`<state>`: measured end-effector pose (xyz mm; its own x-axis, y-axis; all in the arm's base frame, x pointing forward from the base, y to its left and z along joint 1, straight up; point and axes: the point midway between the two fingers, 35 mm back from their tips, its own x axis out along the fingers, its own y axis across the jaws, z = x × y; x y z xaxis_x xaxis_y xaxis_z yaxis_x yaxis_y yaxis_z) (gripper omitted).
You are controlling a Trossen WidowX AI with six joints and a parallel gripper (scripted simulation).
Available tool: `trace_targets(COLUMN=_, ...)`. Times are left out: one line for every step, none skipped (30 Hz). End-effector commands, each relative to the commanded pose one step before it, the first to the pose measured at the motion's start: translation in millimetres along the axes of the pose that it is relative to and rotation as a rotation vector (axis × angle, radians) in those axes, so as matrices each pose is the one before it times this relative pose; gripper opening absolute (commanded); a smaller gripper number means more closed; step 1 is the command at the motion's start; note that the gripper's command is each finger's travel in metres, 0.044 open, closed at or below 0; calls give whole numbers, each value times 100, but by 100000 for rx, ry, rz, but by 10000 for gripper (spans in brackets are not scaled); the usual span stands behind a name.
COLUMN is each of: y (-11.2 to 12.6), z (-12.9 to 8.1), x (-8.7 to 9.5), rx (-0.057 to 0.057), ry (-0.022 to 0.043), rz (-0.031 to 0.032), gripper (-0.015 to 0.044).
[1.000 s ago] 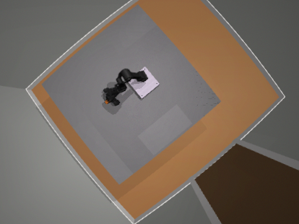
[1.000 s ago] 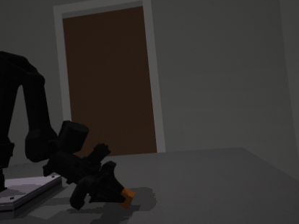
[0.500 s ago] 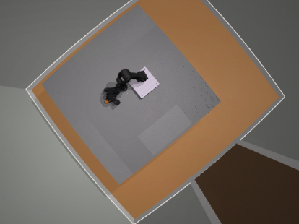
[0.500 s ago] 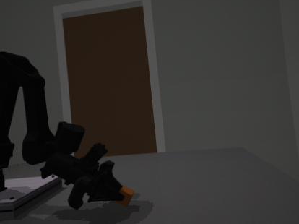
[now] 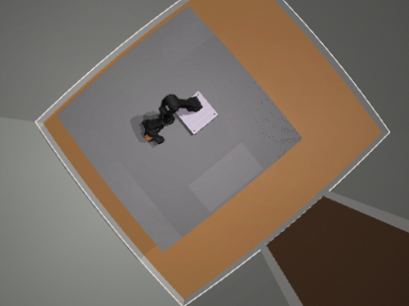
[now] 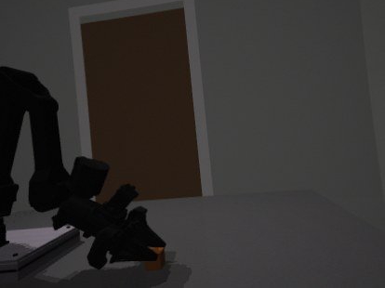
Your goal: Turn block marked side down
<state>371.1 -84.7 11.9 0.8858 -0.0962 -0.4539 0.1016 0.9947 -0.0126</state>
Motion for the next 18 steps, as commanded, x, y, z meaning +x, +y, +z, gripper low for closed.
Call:
trace_targets(y=51, z=-19, x=-19, rx=497, ry=-78, rz=388, gripper=368)
trace_targets(y=0, z=0, x=0, rx=0, ry=0, rz=0, gripper=394)
trace_targets(y=0, z=0, x=0, rx=0, ry=0, rz=0, gripper=420)
trace_targets(y=0, z=0, x=0, rx=0, ry=0, rz=0, gripper=440)
trace_targets(y=0, z=0, x=0, rx=0, ry=0, rz=0, gripper=440)
trace_targets(y=0, z=0, x=0, rx=0, ry=0, rz=0, gripper=440)
trace_targets(y=0, z=0, x=0, rx=0, ry=0, rz=0, gripper=440)
trace_targets(y=0, z=0, x=0, rx=0, ry=0, rz=0, gripper=440)
trace_targets(y=0, z=0, x=0, rx=0, ry=0, rz=0, gripper=440)
trace_targets(y=0, z=0, x=0, rx=0, ry=0, rz=0, gripper=440)
trace_targets(y=0, z=0, x=0, rx=0, ry=0, rz=0, gripper=440)
trace_targets(y=0, z=0, x=0, rx=0, ry=0, rz=0, gripper=440)
trace_targets(y=0, z=0, x=0, rx=0, ry=0, rz=0, gripper=440)
trace_targets(y=0, z=0, x=0, rx=0, ry=0, rz=0, gripper=440)
trace_targets(y=0, z=0, x=0, rx=0, ry=0, rz=0, gripper=440)
trace_targets(y=0, z=0, x=0, rx=0, ry=0, rz=0, gripper=440)
trace_targets(y=0, z=0, x=0, rx=0, ry=0, rz=0, gripper=440)
trace_targets(y=0, z=0, x=0, rx=0, ry=0, rz=0, gripper=440)
